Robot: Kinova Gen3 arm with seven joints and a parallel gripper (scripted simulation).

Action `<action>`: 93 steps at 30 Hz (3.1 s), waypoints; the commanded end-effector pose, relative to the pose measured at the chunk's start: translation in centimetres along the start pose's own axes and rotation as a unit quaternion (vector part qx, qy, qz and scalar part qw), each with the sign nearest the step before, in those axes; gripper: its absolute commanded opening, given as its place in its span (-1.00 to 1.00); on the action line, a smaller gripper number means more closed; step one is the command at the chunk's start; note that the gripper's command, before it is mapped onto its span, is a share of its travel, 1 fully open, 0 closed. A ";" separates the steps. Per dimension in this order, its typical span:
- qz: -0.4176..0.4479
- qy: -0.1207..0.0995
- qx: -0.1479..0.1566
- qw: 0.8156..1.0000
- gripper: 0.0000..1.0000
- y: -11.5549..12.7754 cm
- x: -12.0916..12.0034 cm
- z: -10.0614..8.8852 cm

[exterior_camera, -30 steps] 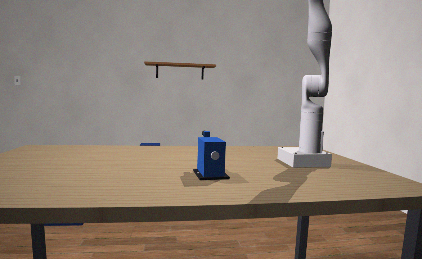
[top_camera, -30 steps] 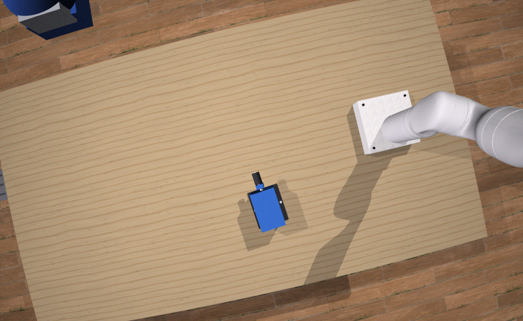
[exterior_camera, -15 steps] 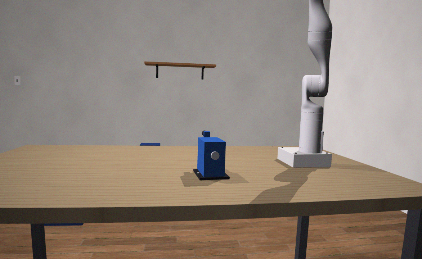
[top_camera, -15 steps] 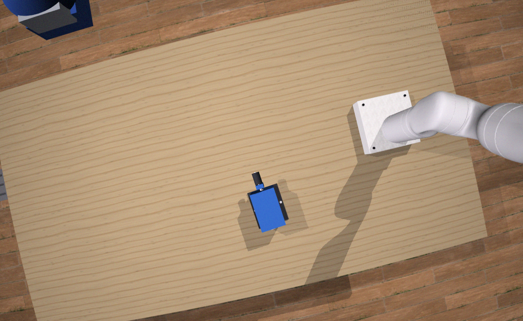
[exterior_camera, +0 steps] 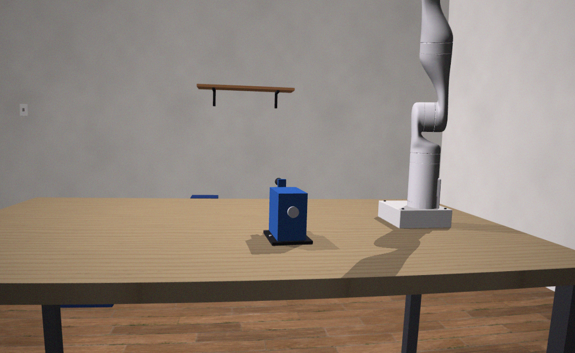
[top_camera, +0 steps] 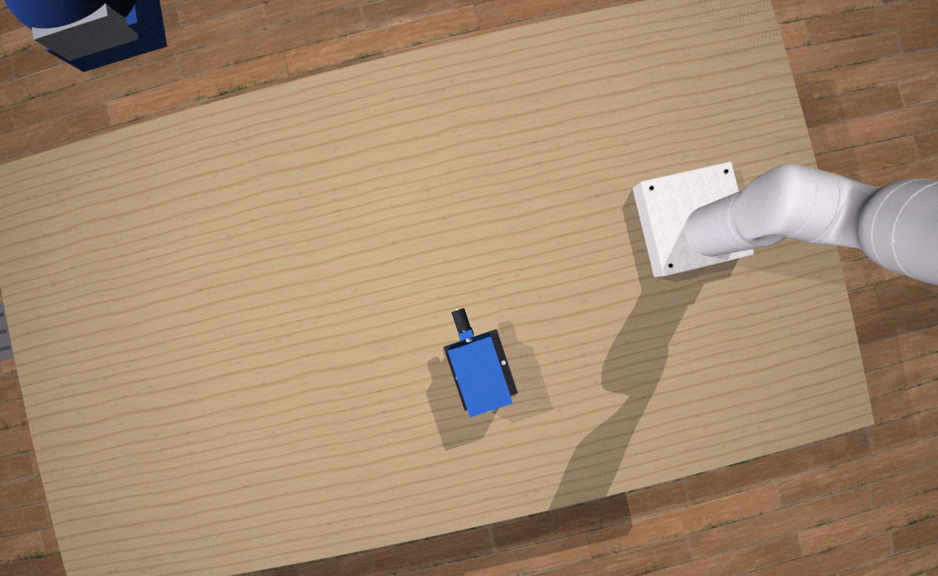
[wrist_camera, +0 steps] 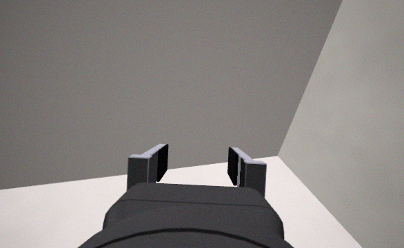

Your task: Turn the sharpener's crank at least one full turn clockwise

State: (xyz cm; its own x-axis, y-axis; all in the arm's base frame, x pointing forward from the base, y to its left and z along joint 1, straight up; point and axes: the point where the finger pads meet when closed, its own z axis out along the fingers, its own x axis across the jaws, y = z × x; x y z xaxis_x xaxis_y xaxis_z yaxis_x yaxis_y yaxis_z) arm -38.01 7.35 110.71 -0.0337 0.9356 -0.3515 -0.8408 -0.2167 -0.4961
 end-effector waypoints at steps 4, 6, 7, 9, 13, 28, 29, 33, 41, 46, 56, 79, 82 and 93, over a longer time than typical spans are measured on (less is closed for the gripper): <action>0.003 -0.034 -0.012 0.999 1.00 1.0 -3.9 -0.7; 0.003 -0.034 -0.012 0.999 1.00 1.0 -3.9 -0.7; 0.003 -0.034 -0.012 0.999 1.00 1.0 -3.9 -0.7; 0.003 -0.034 -0.012 0.999 1.00 1.0 -3.9 -0.7; 0.007 -0.068 -0.025 0.997 1.00 1.9 -7.8 -1.7; 0.010 -0.103 -0.036 0.994 1.00 2.7 -11.6 -3.0; 0.014 -0.138 -0.046 0.989 1.00 3.2 -15.5 -4.5; 0.014 -0.138 -0.046 0.989 1.00 3.2 -15.5 -4.5; 0.017 -0.174 -0.055 0.983 1.00 3.6 -19.3 -6.2; 0.021 -0.210 -0.062 0.975 1.00 3.8 -23.1 -8.2; 0.025 -0.246 -0.069 0.966 1.00 3.9 -26.7 -10.4; 0.032 -0.318 -0.078 0.944 1.00 3.3 -33.7 -15.5; 0.035 -0.354 -0.081 0.931 1.00 2.8 -37.0 -18.4; 0.039 -0.390 -0.082 0.916 1.00 2.0 -40.1 -21.5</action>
State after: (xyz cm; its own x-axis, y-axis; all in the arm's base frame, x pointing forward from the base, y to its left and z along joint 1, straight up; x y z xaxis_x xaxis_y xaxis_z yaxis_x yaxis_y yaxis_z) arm -26.76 -36.66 106.65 -0.5209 0.8152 0.2531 -0.7278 -0.2691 -0.6308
